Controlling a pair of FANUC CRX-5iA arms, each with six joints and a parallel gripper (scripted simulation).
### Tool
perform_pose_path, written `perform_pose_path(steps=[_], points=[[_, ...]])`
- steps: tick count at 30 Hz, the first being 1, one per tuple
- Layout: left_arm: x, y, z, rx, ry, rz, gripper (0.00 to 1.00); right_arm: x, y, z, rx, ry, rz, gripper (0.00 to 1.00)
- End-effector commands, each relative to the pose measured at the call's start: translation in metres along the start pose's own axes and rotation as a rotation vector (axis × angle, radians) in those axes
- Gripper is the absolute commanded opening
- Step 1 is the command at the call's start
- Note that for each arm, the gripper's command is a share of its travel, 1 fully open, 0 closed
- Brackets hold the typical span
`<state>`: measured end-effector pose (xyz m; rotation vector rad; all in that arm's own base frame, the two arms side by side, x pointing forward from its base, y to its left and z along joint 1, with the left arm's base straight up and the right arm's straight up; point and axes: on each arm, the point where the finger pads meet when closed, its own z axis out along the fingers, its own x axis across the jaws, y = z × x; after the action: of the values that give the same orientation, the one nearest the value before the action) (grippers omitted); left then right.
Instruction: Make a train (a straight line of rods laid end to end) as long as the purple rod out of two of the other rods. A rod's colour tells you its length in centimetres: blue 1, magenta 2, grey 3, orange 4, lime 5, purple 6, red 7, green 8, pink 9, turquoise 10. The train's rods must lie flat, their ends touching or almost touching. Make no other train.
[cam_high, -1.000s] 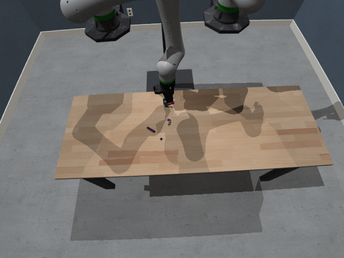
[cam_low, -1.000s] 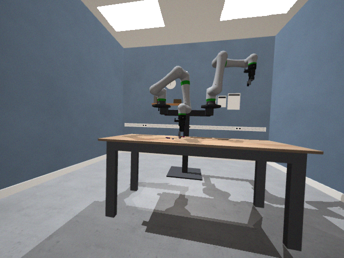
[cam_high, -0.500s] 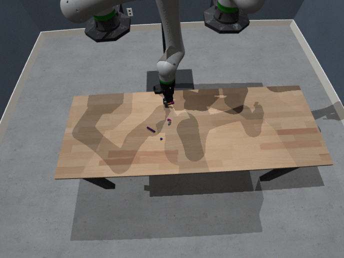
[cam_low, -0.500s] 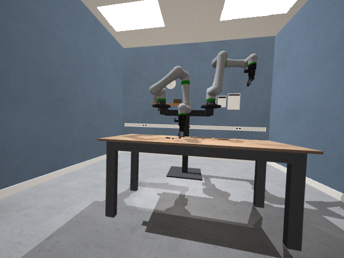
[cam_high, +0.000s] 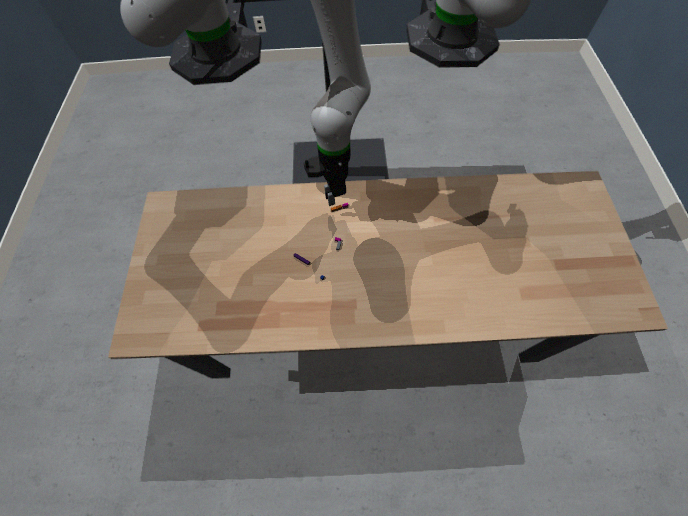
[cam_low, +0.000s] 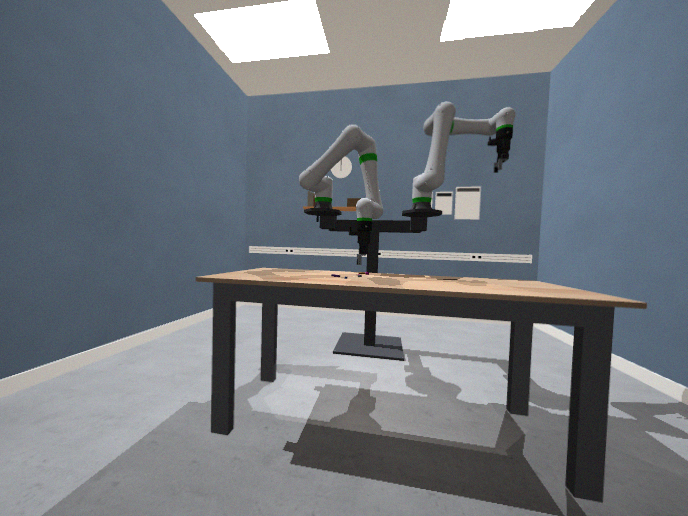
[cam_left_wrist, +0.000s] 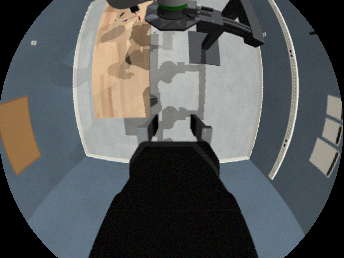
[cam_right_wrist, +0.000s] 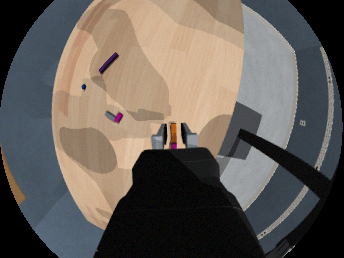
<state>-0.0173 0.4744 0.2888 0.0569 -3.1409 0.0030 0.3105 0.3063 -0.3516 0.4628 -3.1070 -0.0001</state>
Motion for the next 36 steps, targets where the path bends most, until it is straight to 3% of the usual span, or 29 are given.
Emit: perform_pose_path(steps=[1, 7, 13, 14, 36], points=[[0.0, 0.0, -0.001, -0.002, 0.0, 0.0, 1.0, -0.001, 0.001, -0.01, -0.001, -0.001, 0.0, 0.54], [0.0, 0.0, -0.001, -0.002, 0.0, 0.0, 1.0, -0.001, 0.001, -0.033, -0.001, -0.001, 0.0, 0.54], [0.0, 0.0, -0.001, -0.002, 0.0, 0.0, 1.0, -0.001, 0.001, -0.038, -0.001, -0.001, 0.0, 0.54], [0.0, 0.0, -0.001, -0.002, 0.0, 0.0, 1.0, -0.001, 0.001, -0.038, -0.001, -0.001, 0.0, 1.0], [0.0, 0.0, -0.001, -0.002, 0.0, 0.0, 1.0, -0.001, 0.001, -0.038, -0.001, -0.001, 0.0, 1.0]])
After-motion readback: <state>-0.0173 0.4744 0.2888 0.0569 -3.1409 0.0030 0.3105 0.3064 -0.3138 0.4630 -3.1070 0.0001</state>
